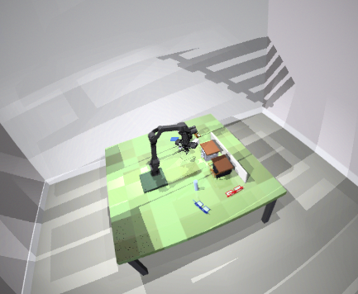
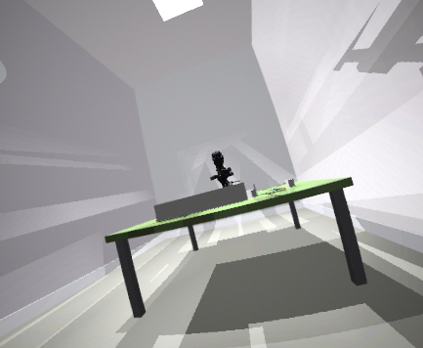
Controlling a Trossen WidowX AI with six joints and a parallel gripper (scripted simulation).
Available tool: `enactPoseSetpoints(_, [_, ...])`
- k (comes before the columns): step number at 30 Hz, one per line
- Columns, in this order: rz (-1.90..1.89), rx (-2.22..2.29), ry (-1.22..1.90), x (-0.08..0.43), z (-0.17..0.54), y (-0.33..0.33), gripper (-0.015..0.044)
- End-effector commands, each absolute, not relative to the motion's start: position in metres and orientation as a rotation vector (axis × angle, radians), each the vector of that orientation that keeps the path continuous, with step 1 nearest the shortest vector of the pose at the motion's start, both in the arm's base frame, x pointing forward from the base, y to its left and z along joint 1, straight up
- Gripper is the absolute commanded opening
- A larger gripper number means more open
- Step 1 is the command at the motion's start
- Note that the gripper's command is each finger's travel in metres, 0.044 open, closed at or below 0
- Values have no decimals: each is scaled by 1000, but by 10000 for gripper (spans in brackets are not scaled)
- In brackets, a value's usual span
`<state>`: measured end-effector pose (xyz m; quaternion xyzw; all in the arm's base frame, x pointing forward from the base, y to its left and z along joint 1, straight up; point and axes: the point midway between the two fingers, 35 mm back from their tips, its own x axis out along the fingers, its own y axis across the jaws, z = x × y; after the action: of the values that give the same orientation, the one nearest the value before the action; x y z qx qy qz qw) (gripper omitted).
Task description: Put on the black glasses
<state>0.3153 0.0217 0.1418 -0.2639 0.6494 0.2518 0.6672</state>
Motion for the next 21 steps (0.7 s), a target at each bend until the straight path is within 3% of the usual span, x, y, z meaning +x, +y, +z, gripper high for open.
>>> enactPoseSetpoints(1, [506, -529, 1478, 316, 143, 37, 0])
enactPoseSetpoints(21, [179, -178, 1532, 304, 143, 120, 0])
